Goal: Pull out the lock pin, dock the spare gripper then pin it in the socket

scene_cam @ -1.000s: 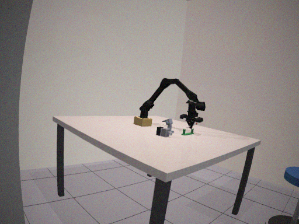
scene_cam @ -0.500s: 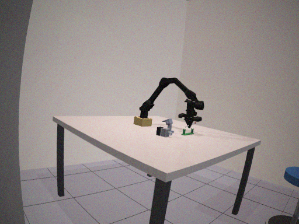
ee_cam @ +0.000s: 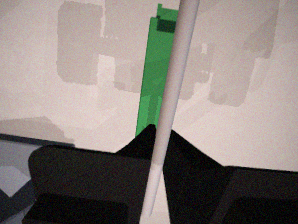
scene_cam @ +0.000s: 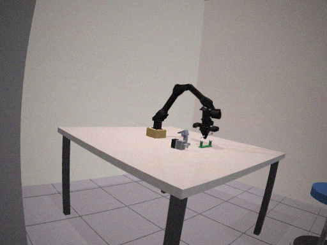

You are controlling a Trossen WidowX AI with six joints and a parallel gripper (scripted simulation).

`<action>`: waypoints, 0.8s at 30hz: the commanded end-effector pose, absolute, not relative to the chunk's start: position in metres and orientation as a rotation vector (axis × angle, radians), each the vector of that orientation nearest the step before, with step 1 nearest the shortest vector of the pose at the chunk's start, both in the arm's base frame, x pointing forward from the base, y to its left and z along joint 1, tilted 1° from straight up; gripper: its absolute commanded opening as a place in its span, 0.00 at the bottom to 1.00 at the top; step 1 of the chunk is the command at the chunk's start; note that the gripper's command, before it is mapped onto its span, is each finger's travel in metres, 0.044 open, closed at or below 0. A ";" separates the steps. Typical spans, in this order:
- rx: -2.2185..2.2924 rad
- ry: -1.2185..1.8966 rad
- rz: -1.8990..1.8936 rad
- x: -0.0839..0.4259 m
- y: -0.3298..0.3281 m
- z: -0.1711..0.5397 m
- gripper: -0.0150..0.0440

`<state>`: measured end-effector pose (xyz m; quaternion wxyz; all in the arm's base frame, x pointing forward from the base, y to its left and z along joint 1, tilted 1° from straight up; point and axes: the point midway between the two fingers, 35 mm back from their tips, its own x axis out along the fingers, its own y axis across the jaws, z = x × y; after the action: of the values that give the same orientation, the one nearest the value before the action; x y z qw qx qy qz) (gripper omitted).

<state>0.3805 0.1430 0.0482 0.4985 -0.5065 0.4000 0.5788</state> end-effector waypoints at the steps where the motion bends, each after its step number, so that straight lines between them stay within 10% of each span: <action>1: -1.228 0.965 1.407 0.380 0.143 0.042 0.25; 24: -1.234 0.953 1.395 0.381 0.144 0.009 0.25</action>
<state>0.3816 0.1437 0.0161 0.5022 -0.5099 0.3946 0.5763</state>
